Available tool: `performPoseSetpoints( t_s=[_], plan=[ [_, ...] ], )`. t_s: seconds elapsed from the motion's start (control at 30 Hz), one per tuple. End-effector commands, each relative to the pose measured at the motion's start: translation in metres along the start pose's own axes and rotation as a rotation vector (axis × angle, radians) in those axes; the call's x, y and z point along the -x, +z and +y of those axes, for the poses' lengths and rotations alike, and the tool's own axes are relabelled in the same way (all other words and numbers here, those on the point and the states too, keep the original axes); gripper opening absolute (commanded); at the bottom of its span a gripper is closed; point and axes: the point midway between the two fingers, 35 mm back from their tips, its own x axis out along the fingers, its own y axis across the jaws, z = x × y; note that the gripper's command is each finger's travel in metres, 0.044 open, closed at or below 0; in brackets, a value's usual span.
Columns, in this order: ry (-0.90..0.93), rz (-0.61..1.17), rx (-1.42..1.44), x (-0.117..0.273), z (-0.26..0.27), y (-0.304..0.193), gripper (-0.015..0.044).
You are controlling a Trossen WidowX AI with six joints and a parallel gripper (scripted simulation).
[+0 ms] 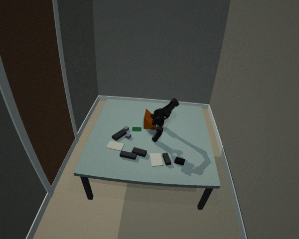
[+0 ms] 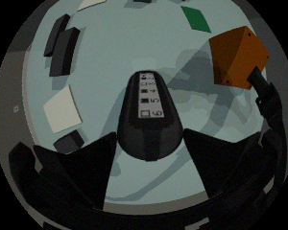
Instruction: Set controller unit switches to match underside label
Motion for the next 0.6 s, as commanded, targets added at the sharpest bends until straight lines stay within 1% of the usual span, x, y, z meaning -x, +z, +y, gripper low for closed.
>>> performPoseSetpoints(
  t_s=[0.0,0.57],
  plan=[
    [-0.009,-0.011,0.005,-0.001,0.0,0.007,0.0336],
    [-0.009,-0.012,0.005,0.0,0.0,0.02,0.0337]
  ],
)
